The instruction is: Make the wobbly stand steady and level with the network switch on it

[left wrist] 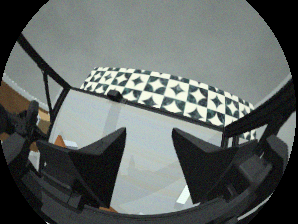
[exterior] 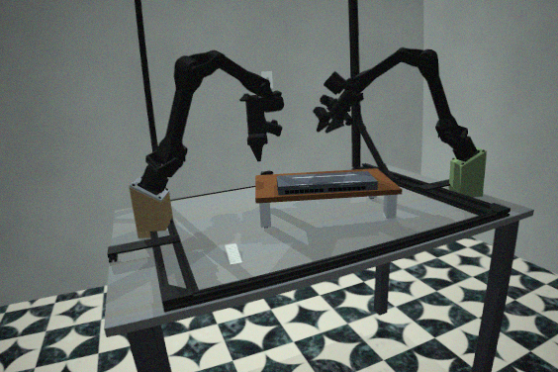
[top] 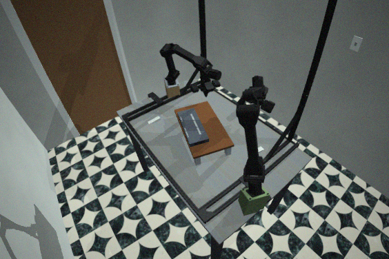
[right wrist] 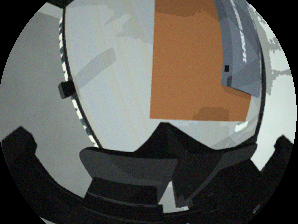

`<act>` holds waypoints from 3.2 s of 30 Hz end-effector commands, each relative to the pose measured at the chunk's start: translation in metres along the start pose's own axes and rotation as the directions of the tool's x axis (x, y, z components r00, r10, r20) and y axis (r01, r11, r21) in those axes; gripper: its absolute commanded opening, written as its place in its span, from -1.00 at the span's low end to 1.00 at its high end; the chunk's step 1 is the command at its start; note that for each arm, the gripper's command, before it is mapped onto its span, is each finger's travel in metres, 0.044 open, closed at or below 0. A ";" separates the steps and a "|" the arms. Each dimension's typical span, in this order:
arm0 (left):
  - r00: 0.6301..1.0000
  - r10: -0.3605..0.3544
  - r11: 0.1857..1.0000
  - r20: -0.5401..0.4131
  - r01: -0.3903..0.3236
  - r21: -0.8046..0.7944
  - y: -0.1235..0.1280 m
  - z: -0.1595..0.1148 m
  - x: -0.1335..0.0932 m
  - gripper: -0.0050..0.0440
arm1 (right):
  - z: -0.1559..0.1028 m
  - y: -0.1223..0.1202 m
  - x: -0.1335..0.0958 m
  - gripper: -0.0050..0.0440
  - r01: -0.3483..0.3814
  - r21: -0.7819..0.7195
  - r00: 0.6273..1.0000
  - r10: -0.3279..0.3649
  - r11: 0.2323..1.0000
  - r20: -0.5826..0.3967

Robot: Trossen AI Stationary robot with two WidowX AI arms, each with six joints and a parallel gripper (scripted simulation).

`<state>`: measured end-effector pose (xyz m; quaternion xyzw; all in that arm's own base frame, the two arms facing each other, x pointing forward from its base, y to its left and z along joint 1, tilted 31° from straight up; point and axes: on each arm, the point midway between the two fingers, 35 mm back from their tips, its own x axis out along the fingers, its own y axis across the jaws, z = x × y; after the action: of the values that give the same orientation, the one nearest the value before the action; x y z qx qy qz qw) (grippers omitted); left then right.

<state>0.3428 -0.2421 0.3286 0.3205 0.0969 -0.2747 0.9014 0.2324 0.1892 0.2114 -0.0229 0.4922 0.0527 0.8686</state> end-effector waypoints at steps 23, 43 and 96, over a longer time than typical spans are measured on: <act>0.788 -0.191 0.900 -0.585 0.378 0.216 -0.094 -0.189 -0.010 0.18 | 0.000 0.000 0.000 -0.80 0.000 0.000 1.000 0.000 1.000 0.000; 0.745 -0.199 0.877 -0.636 0.426 0.224 -0.101 -0.207 -0.018 0.18 | 0.000 0.000 0.000 -0.80 0.000 0.000 1.000 0.000 1.000 0.000; 0.745 -0.199 0.877 -0.636 0.426 0.224 -0.101 -0.207 -0.018 0.18 | 0.000 0.000 0.000 -0.80 0.000 0.000 1.000 0.000 1.000 0.000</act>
<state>0.2724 -0.1700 0.1217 0.5232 0.3751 -0.3235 0.6935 0.2324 0.1892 0.2114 -0.0230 0.4923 0.0527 0.8686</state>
